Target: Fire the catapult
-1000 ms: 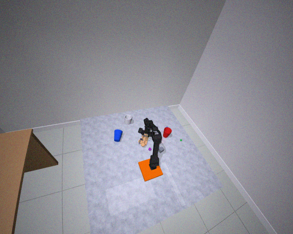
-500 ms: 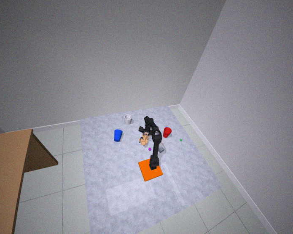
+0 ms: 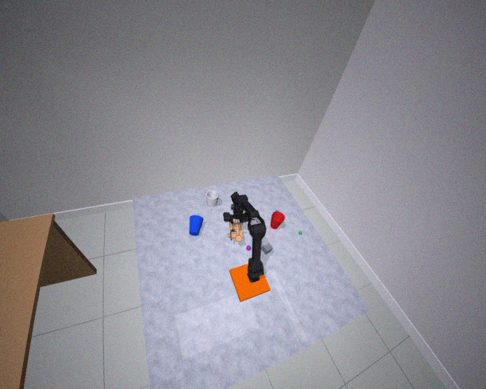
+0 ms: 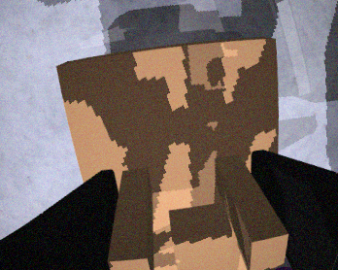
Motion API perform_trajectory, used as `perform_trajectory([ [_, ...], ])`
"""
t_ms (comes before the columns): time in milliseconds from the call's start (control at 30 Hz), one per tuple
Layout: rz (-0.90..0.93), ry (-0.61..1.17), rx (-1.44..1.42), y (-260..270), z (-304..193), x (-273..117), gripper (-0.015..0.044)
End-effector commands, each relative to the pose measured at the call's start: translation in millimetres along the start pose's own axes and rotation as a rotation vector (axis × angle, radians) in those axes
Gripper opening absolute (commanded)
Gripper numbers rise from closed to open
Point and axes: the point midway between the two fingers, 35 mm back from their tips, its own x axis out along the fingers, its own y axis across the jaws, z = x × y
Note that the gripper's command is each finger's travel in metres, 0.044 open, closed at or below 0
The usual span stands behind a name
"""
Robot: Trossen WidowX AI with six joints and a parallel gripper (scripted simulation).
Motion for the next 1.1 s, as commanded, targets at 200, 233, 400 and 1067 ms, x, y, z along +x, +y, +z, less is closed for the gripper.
perform_trajectory([
  [200, 0.004, -0.01, -0.325, 51, -1, -3, 0.0],
  [233, 0.004, -0.01, -0.342, 55, -2, -3, 0.0],
  [400, 0.004, -0.01, -0.348, 59, -3, -3, 0.0],
  [1067, 0.004, -0.01, -0.348, 60, -2, 28, 0.0],
])
